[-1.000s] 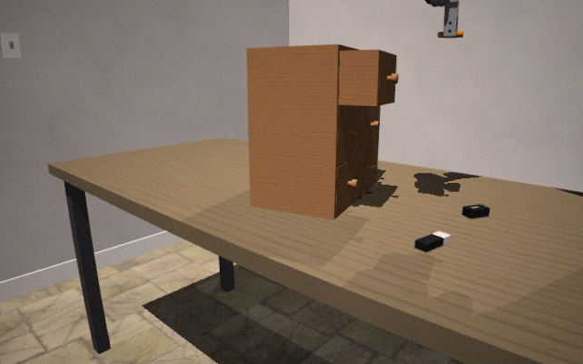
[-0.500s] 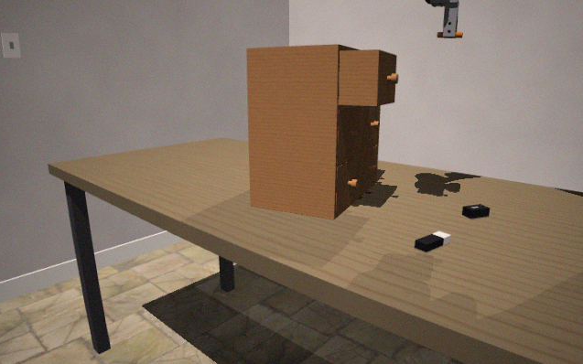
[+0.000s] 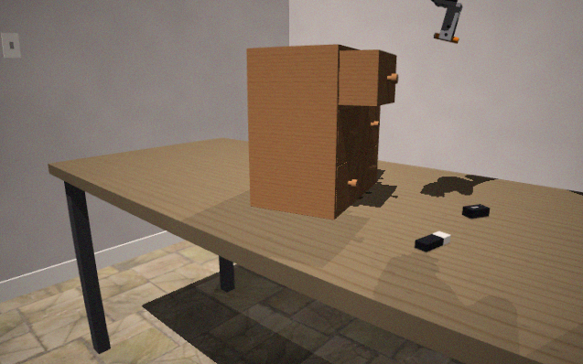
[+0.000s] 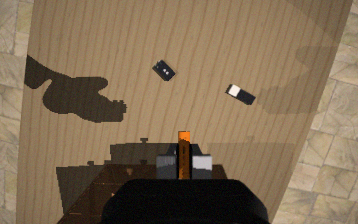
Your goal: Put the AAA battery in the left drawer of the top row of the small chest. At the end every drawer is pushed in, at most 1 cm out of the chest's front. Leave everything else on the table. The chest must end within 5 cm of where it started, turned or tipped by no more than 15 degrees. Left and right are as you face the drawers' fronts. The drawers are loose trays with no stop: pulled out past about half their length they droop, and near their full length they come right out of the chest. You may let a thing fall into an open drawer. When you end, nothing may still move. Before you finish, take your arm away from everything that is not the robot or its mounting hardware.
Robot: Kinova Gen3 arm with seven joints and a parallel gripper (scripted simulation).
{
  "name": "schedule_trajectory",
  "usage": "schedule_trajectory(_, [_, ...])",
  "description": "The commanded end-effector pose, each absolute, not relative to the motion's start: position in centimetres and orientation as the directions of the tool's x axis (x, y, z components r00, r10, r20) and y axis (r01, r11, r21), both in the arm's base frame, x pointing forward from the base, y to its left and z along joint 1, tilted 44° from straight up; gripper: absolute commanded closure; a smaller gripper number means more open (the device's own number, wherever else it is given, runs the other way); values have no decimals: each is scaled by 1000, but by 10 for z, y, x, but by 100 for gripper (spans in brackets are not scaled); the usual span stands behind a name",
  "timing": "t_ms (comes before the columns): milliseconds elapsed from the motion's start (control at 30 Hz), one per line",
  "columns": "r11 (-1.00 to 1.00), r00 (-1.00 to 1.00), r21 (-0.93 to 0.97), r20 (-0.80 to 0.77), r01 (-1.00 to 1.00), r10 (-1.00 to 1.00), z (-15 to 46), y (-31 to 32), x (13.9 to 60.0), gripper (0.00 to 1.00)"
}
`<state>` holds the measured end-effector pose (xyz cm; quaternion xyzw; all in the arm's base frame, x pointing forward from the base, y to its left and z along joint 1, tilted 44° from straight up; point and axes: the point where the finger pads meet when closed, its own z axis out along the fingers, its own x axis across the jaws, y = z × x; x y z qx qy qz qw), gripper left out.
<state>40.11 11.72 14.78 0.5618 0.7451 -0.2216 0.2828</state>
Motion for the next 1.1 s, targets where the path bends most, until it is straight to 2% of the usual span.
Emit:
schedule_trajectory(0, [293, -213, 8, -670, 956, 711, 156, 118, 397, 76])
schedule_trajectory(500, [528, -210, 311, -672, 790, 710, 156, 115, 393, 76])
schedule_trajectory(1067, [628, -210, 469, -673, 621, 710, 156, 113, 389, 76])
